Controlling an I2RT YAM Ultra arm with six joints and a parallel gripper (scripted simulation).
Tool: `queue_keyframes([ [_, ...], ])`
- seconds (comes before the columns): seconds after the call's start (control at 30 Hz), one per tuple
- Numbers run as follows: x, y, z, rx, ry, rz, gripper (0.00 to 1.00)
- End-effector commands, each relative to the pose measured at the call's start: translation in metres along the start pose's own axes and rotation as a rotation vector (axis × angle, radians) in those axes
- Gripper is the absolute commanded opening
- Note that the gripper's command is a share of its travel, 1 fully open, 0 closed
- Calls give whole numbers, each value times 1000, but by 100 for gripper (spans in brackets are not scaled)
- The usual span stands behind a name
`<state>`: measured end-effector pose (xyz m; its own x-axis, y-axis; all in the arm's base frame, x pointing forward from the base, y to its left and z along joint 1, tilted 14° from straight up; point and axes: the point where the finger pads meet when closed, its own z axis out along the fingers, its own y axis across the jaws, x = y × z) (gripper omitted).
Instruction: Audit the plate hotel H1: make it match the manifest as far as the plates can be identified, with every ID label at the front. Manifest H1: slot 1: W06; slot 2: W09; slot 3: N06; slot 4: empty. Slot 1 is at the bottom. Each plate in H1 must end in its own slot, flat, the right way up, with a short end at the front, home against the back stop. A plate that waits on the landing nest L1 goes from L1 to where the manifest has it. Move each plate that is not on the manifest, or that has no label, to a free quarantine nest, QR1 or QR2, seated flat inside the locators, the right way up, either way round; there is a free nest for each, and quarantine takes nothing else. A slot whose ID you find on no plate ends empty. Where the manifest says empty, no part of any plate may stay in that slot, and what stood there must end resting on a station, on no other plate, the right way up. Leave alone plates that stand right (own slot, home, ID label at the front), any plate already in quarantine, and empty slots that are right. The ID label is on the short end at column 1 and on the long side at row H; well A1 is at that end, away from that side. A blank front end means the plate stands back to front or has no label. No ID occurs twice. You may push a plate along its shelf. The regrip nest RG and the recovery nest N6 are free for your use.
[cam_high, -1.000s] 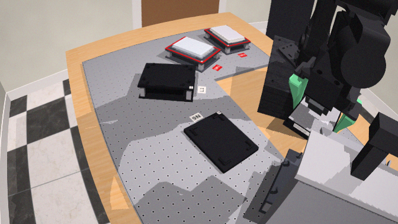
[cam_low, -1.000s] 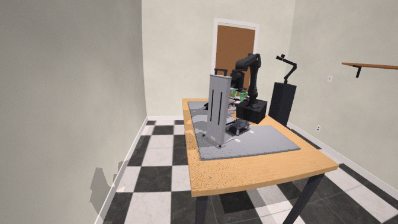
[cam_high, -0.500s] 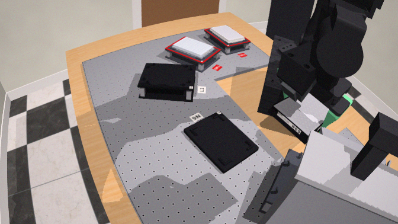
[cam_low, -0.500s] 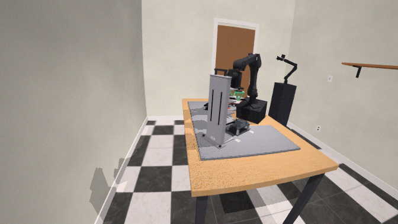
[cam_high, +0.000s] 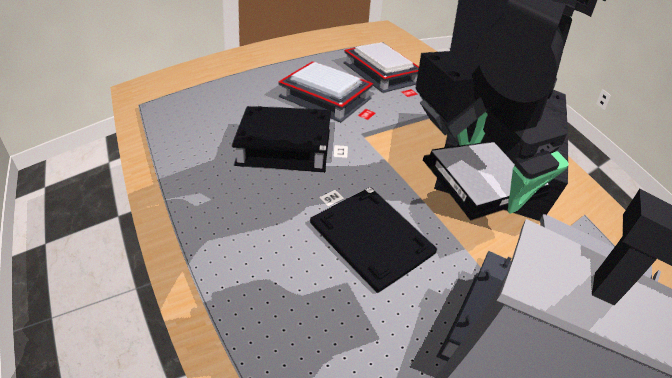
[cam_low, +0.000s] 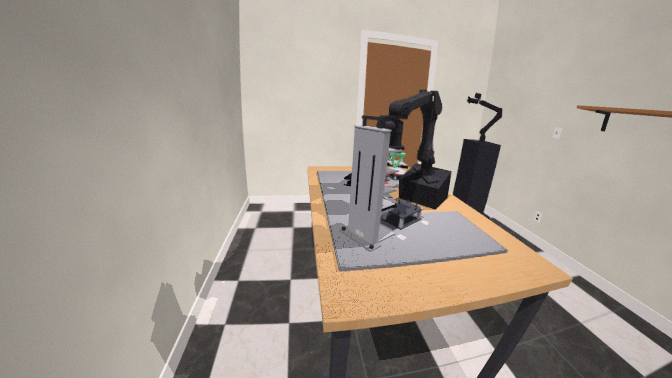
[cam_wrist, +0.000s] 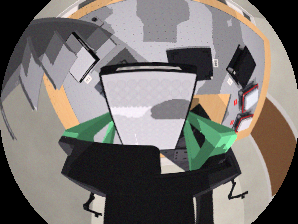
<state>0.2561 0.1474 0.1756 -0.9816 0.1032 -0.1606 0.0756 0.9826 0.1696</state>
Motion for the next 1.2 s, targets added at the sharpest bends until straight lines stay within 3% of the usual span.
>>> queue_keyframes([
  [0.0, -1, -11, -4, -11, -7, 68, 86],
  [0.23, -11, -31, -4, -13, -9, 185, 86],
  [0.63, -15, -26, -9, -23, -25, 339, 86],
  [0.67, -12, -34, -4, -13, -7, 368, 86],
  [1.17, -22, -76, -4, -12, -5, 585, 86],
])
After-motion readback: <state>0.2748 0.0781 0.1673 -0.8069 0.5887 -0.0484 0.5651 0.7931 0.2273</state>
